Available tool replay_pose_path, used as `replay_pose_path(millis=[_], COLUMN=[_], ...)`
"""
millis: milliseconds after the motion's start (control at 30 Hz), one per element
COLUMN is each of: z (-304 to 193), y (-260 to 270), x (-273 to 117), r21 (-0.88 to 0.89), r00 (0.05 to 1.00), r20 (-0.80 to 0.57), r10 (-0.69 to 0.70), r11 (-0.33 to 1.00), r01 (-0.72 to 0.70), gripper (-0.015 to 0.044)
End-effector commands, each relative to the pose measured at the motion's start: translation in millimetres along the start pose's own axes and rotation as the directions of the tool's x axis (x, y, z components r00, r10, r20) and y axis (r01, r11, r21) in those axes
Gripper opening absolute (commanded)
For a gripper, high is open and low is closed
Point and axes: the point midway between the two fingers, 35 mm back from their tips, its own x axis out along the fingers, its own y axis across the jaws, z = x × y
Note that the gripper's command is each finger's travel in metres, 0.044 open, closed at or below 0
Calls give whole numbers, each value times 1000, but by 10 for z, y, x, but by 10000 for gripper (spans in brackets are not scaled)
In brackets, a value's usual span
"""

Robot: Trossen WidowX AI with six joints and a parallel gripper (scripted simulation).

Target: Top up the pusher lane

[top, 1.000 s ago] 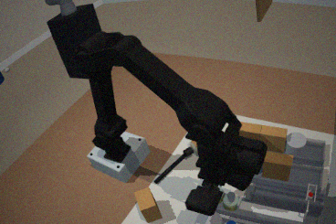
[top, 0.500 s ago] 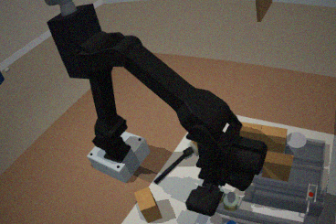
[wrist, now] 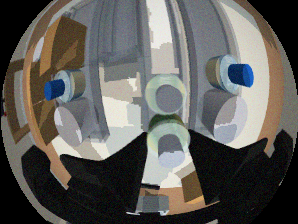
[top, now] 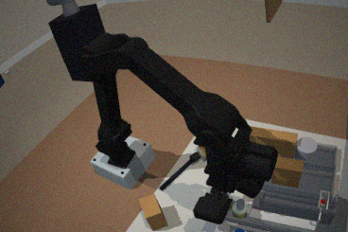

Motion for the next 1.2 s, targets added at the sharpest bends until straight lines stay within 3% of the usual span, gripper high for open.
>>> replay_pose_path(millis=[0, 1167], z=[76, 77], y=[-1, -1], x=[-26, 85], r21=[4, 4], r00=[1000, 1000], r20=[26, 26], r10=[1, 1], r11=[1000, 1000], r01=[-1, -1], gripper=[0, 0])
